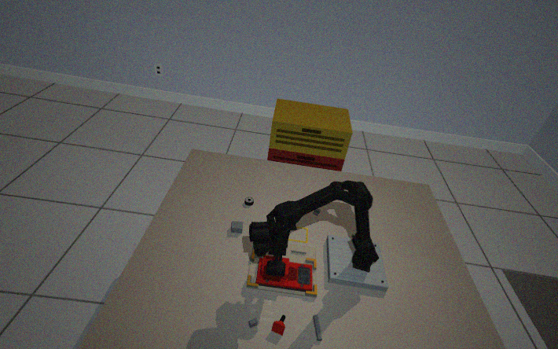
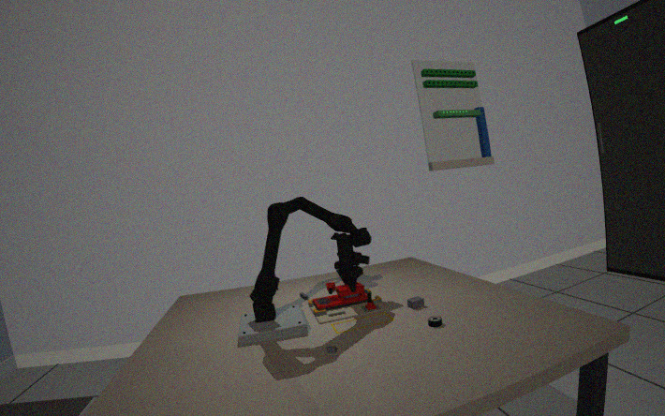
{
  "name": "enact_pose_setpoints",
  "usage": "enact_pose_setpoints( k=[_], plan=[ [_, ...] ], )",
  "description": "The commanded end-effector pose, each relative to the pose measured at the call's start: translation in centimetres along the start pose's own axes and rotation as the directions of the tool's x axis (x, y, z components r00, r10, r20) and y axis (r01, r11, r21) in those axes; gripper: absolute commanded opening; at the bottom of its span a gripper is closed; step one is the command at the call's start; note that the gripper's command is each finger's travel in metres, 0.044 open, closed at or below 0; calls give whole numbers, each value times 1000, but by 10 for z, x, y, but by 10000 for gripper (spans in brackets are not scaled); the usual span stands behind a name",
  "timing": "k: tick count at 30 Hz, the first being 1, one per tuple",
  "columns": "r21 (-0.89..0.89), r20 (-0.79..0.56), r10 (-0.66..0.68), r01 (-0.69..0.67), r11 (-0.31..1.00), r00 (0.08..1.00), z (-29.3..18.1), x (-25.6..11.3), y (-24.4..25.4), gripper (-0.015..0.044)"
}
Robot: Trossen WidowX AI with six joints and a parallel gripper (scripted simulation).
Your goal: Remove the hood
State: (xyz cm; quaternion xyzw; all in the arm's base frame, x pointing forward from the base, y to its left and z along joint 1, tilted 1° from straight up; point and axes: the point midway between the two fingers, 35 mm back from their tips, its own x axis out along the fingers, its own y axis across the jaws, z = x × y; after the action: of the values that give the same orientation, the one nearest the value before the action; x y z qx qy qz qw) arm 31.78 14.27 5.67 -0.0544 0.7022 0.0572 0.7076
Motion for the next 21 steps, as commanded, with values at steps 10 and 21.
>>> enact_pose_setpoints(
  k=[10, 21],
  plan=[
    [0, 9, 2, -2, 1000, 1000, 2, -12, 1, 0],
    [0, 9, 2, -2, 1000, 1000, 3, -29, 1, 0]
  ],
)
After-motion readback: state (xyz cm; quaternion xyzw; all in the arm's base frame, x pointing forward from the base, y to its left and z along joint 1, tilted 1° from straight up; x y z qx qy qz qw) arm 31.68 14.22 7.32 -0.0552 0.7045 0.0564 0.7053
